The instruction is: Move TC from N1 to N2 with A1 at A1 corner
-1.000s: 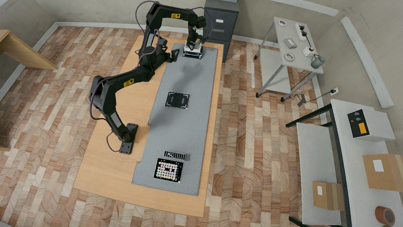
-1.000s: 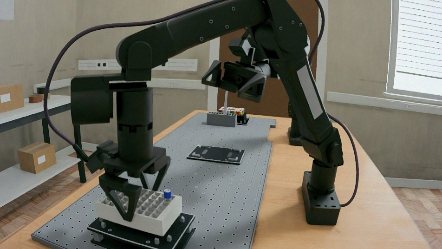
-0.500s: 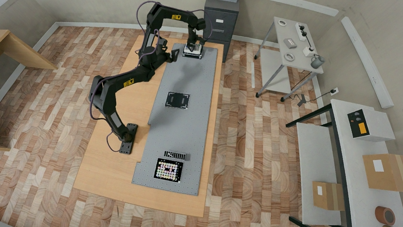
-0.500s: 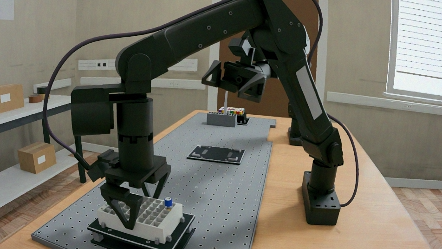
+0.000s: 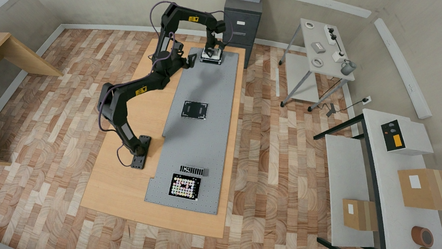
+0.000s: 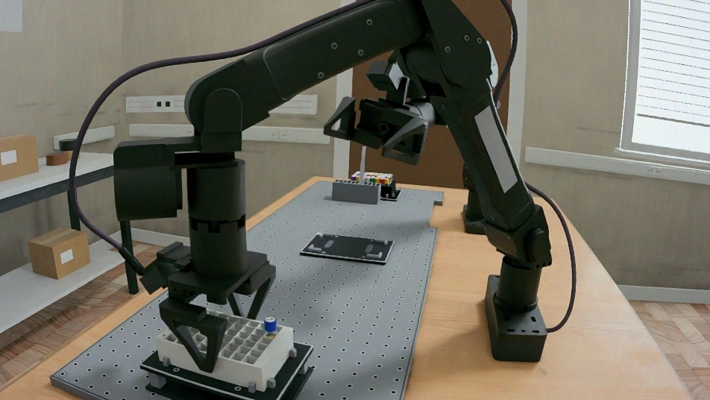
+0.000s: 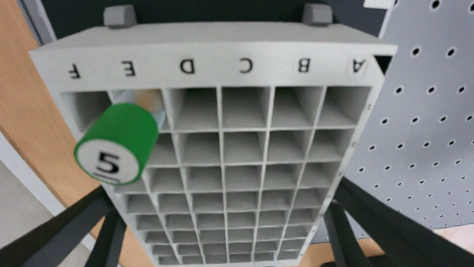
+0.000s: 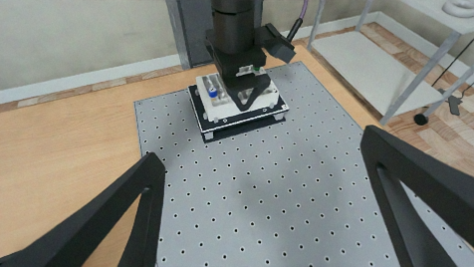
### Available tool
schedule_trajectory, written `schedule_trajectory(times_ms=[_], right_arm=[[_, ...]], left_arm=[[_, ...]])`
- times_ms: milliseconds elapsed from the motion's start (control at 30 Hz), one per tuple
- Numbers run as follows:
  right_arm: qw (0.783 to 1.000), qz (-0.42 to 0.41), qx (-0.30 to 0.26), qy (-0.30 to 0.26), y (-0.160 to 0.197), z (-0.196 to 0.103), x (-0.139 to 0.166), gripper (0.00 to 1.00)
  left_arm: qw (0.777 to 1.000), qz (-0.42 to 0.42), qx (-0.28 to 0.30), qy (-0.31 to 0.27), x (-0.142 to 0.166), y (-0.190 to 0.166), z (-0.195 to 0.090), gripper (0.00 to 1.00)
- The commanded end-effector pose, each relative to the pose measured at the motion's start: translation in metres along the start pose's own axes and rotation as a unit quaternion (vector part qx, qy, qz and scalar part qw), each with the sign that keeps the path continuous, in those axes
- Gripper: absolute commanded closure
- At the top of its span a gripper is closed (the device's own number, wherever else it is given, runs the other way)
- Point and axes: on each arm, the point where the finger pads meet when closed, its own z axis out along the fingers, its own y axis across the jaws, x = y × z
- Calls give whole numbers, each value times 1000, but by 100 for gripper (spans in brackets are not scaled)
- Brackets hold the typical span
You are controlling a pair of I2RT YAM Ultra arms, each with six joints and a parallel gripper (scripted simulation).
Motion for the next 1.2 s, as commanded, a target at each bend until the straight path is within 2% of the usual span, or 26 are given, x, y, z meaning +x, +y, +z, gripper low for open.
schedule_trajectory(times_ms=[0,400,533,700,867,1067,1167], right_arm=[[1000,-2,2,-27,-5,-3,-25,0],[1000,-2,2,-27,-5,-3,-25,0],[1000,-2,2,-27,-5,-3,-25,0],[1000,-2,2,-27,-5,-3,-25,0],[1000,-2,2,-27,-5,-3,-25,0],[1000,-2,2,-27,-5,-3,-25,0],[1000,-2,2,-27,-5,-3,-25,0]], left_arm=[[1000,-1,-17,-25,-11,1,-20,0],[1000,-1,-16,-23,-6,1,-46,0],[1000,-1,-13,-19,-6,1,-43,0],[1000,-2,-17,-23,-1,10,-66,0],[1000,2,6,4,-1,0,-66,0],[1000,-2,-1,-7,-7,2,-67,0],[999,-28,-14,-37,-14,8,-68,0]])
